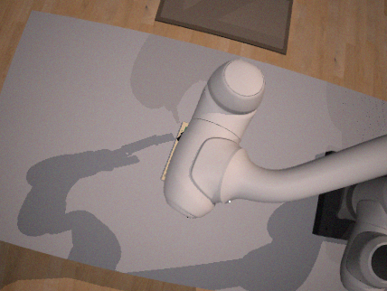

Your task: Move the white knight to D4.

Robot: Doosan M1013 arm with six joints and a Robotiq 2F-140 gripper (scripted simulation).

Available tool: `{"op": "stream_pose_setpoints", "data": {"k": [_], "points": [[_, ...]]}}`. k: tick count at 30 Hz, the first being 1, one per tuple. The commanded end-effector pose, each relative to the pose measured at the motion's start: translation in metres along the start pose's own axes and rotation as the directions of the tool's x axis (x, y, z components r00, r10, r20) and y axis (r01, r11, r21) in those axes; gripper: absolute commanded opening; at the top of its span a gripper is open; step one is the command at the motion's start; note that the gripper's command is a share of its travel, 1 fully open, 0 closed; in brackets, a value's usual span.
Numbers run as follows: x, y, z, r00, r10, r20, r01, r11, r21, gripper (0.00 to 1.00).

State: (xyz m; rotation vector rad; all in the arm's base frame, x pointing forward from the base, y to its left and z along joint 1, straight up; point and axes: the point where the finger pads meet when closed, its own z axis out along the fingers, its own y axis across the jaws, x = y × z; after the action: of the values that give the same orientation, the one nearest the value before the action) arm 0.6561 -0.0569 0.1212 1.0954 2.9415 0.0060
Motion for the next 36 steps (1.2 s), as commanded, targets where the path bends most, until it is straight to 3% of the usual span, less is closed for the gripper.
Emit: {"op": "stream_pose_setpoints", "data": {"k": [1,4,7,9,15,17,18,22,29,30,32,34,35,36], "points": [[0.000,0.000,0.000,1.000,0.005,0.000,-0.005,1.000,0.000,1.00],[0.000,0.000,0.001,0.998,0.067,0.000,-0.067,0.998,0.000,1.00],[0.000,0.000,0.004,0.974,0.225,0.000,-0.225,0.974,0.000,1.00],[0.000,0.000,0.007,0.926,0.377,0.000,-0.377,0.926,0.000,1.00],[0.000,-0.001,0.018,0.777,0.630,-0.011,-0.630,0.777,-0.006,1.00],[0.000,-0.001,0.018,0.777,0.630,-0.011,-0.630,0.777,-0.006,1.00],[0.000,-0.001,0.020,0.674,0.739,-0.014,-0.739,0.674,-0.005,1.00],[0.000,-0.001,0.025,0.528,0.849,-0.023,-0.849,0.528,-0.005,1.00],[0.000,-0.001,0.028,0.199,0.980,-0.022,-0.980,0.199,0.001,1.00],[0.000,-0.001,0.028,0.150,0.989,-0.018,-0.989,0.150,0.002,0.23],[0.000,-0.001,0.028,0.052,0.999,-0.008,-0.999,0.052,0.001,0.23],[0.000,-0.001,0.028,0.052,0.999,-0.008,-0.999,0.052,0.001,0.23],[0.000,-0.001,0.028,0.000,1.000,0.001,-1.000,0.000,-0.001,0.23],[0.000,-0.001,0.028,0.000,1.000,0.001,-1.000,0.000,-0.001,0.23]]}}
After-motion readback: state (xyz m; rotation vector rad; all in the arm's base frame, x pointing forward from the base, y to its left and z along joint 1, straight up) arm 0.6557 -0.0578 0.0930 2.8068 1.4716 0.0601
